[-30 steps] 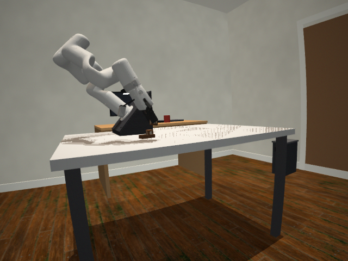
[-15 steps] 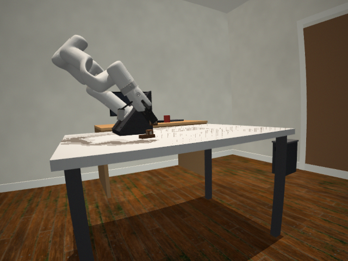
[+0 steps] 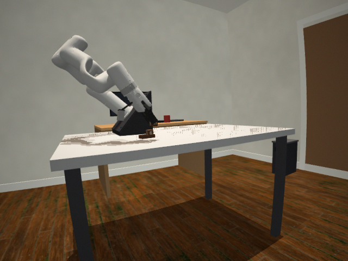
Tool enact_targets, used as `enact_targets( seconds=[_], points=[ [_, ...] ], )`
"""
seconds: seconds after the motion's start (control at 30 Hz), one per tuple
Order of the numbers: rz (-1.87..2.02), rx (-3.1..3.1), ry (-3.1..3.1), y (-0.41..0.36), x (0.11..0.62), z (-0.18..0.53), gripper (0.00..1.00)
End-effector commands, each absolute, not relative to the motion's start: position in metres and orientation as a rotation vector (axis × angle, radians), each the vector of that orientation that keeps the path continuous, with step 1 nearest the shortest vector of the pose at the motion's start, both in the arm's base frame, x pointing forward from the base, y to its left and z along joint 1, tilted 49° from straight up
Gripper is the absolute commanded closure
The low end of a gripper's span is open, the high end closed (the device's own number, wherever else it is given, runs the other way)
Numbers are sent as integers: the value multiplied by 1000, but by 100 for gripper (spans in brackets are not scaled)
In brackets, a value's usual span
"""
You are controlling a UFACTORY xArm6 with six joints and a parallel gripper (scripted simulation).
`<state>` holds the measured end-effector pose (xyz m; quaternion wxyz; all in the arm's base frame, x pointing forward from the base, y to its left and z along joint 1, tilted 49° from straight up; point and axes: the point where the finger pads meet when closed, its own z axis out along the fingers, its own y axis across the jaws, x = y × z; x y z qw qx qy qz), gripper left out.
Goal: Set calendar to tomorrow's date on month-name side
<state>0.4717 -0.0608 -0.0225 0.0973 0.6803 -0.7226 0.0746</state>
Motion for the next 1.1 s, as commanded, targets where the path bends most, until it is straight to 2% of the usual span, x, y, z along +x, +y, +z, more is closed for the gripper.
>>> enact_targets(
  seconds=[0.0, 1.07],
  points=[
    [224, 2017, -2140, -63, 473, -24, 73],
    [224, 2017, -2140, -97, 470, -54, 73]
  ],
)
